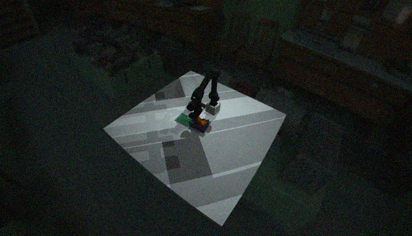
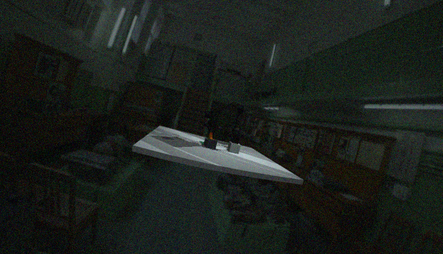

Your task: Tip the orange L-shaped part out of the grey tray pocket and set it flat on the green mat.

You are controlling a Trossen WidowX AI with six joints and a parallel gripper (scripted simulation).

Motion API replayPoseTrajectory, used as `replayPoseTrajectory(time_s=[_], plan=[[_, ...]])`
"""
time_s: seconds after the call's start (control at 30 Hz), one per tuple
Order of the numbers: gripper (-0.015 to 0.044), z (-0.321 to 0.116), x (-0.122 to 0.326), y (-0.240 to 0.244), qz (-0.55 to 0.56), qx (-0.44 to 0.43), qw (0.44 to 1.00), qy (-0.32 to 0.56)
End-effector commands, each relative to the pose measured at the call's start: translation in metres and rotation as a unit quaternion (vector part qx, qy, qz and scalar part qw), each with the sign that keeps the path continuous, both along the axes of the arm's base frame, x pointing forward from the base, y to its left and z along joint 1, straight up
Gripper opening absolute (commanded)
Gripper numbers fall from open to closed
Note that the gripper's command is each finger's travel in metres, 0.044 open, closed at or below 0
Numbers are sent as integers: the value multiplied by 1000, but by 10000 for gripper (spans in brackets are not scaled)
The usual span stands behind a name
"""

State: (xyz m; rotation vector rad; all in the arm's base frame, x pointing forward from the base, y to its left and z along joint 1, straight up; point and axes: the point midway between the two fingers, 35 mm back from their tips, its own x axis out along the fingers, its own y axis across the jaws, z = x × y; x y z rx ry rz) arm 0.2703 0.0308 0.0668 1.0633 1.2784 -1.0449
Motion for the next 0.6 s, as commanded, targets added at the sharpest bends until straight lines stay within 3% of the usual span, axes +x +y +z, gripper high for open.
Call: replayPoseTrajectory(time_s=[0.0,0.57], plan=[[0,8,0,1,-2,2,1000,-2],[0,35,0,1,-2,2,1000,-2]])
